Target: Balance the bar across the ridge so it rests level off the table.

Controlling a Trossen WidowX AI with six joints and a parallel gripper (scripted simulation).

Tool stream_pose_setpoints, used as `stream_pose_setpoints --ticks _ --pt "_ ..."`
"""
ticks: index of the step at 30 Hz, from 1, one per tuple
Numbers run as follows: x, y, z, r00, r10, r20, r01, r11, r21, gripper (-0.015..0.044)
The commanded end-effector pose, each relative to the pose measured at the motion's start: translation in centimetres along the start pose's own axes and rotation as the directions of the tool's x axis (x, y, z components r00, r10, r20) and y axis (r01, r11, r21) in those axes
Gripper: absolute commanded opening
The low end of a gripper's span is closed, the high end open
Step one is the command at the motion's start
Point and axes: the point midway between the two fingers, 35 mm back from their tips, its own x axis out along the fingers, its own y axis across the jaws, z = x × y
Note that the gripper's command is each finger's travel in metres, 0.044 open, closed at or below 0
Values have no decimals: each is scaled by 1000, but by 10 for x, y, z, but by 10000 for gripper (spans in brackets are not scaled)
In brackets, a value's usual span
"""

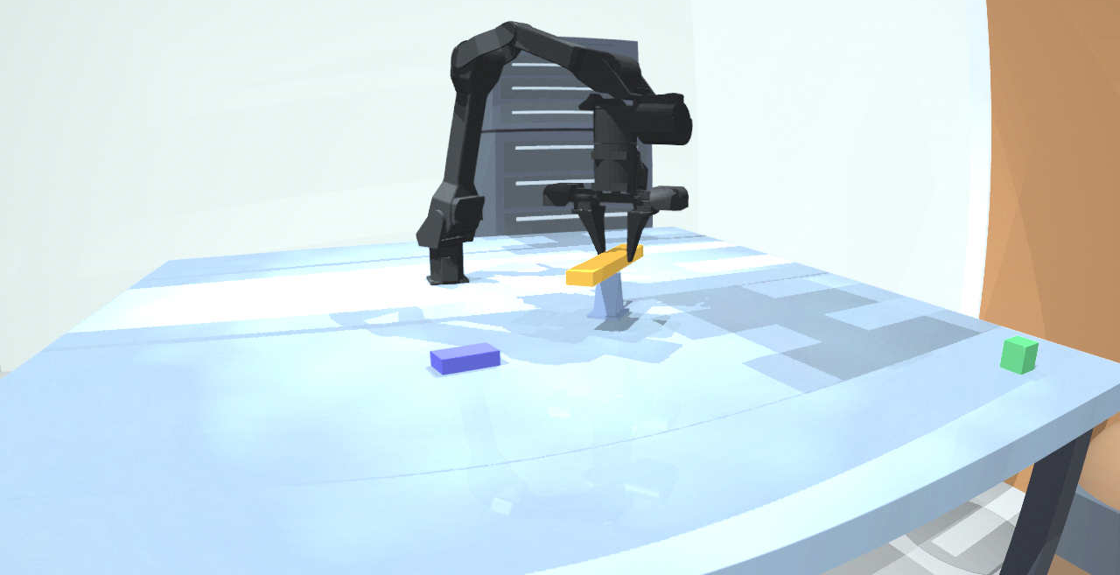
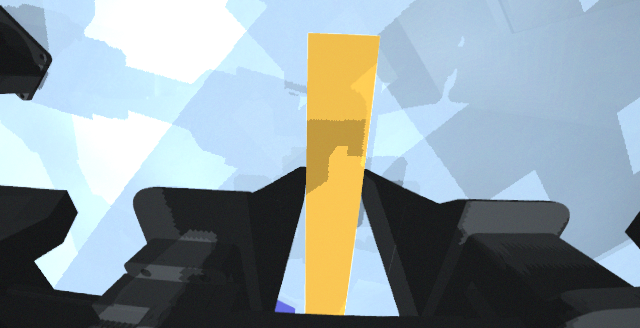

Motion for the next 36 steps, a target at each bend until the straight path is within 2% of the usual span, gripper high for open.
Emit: stream_pose_setpoints --ticks 1,22,32,36 --pt "0 0 0 1000 0 0 0 1000 0 172" --pt "0 0 0 1000 0 0 0 1000 0 185" --pt "0 0 0 1000 0 0 0 1000 0 440" --pt "-7 -1 0 1000 0 0 0 1000 0 440"
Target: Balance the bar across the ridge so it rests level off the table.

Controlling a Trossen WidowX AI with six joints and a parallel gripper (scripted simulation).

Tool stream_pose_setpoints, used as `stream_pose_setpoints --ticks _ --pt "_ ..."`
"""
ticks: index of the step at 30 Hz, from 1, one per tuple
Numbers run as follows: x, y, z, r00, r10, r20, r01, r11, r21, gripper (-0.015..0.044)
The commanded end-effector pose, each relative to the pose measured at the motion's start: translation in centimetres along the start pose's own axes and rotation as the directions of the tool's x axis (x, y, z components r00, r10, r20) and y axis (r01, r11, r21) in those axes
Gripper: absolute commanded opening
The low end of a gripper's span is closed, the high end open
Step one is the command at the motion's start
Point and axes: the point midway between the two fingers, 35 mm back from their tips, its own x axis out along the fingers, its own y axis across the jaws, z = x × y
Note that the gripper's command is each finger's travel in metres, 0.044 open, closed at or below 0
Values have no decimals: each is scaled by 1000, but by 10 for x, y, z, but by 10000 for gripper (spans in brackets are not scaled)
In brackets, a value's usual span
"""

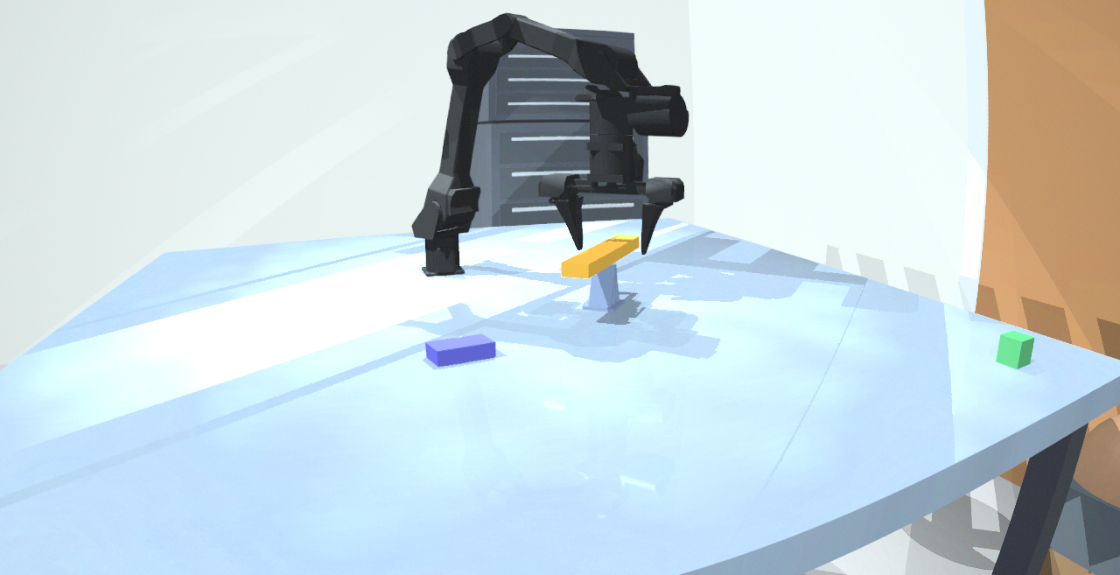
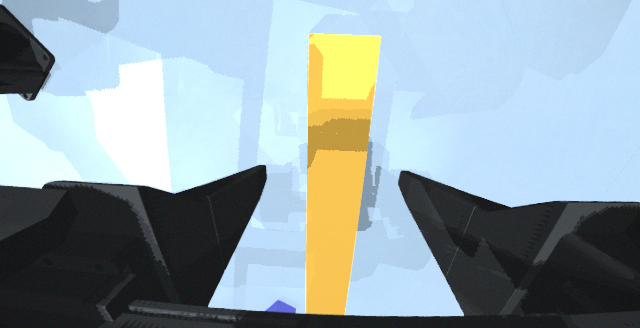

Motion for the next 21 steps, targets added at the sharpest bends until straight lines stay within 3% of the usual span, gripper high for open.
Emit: stream_pose_setpoints --ticks 1,9,21 --pt "-15 -3 -1 1000 -3 -1 3 1000 0 440" --pt "-97 0 0 1000 -3 -1 3 1000 0 440" --pt "-99 0 0 1000 -3 -1 3 1000 0 440"
